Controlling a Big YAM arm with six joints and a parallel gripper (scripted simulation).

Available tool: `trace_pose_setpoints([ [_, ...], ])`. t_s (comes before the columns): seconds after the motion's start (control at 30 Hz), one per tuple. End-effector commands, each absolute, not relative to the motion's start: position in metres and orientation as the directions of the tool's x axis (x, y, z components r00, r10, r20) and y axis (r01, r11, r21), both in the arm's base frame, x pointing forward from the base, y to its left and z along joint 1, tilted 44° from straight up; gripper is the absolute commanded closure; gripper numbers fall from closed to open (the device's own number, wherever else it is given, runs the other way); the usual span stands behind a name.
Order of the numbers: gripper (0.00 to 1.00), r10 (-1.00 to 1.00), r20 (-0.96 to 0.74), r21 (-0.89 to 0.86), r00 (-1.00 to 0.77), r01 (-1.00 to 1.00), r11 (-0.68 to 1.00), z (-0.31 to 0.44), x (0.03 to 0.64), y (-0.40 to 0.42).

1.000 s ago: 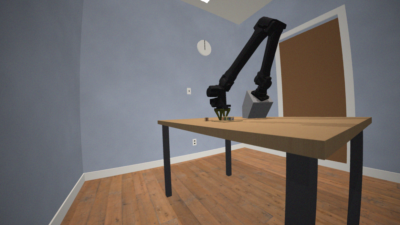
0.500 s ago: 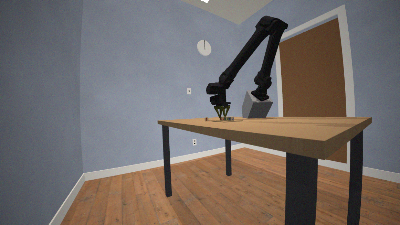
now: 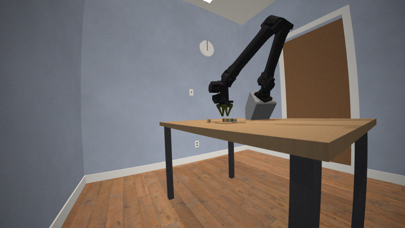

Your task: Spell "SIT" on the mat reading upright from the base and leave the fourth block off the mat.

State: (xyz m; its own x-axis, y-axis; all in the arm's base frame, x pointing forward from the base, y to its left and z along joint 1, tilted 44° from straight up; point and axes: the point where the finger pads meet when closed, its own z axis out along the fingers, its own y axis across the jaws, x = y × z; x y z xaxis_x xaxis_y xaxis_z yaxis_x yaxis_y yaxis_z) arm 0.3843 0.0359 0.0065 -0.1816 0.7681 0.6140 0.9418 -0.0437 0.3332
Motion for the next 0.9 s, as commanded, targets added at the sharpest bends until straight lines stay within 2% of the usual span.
trace_pose_setpoints([
  [0.0,0.56,0.779,0.595,0.379,-0.2,0.924,-0.051,0.024,0.395,0.021],
  [0.87,0.56,0.78,0.591,0.385,-0.205,0.921,-0.05,0.035,0.395,0.013],
])
